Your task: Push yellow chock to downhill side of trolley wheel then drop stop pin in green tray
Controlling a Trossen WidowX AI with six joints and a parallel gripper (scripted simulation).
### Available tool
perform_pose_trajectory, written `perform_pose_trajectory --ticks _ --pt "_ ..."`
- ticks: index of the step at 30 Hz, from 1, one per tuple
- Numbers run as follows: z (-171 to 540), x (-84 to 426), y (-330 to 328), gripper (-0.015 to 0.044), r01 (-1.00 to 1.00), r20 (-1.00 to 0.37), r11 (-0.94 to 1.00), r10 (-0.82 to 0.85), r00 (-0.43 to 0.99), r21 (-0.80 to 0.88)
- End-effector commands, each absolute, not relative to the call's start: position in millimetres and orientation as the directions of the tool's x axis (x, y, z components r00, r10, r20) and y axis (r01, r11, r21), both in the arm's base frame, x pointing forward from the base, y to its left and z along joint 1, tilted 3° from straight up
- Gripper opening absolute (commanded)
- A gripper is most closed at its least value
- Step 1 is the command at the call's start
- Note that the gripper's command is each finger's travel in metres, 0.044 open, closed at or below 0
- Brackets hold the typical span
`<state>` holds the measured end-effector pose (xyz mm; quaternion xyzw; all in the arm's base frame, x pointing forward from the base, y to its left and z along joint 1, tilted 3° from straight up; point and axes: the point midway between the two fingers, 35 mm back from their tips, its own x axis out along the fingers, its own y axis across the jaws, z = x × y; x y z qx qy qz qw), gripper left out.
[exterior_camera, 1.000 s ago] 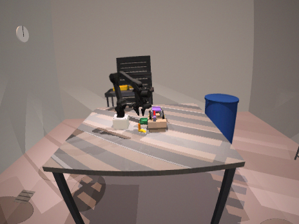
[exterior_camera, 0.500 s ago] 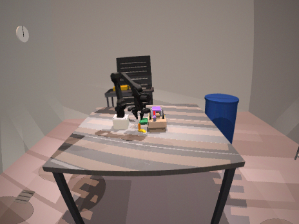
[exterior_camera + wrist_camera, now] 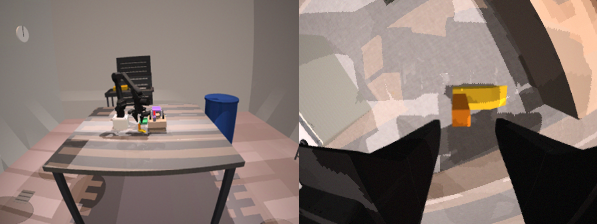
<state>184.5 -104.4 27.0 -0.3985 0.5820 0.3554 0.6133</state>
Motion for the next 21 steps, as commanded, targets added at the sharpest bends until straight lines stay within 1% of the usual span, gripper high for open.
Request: perform_pose_trajectory --ticks 1,12,21 --pt "18 182 -104 0.019 -0.902 -0.998 0.426 -0.024 0.057 -0.062" --pt "1 182 -104 0.019 -0.902 -0.998 0.426 -0.024 0.057 -0.062" --pt "-1 182 -104 0.019 -0.902 -0.998 0.426 -0.024 0.057 -0.062"
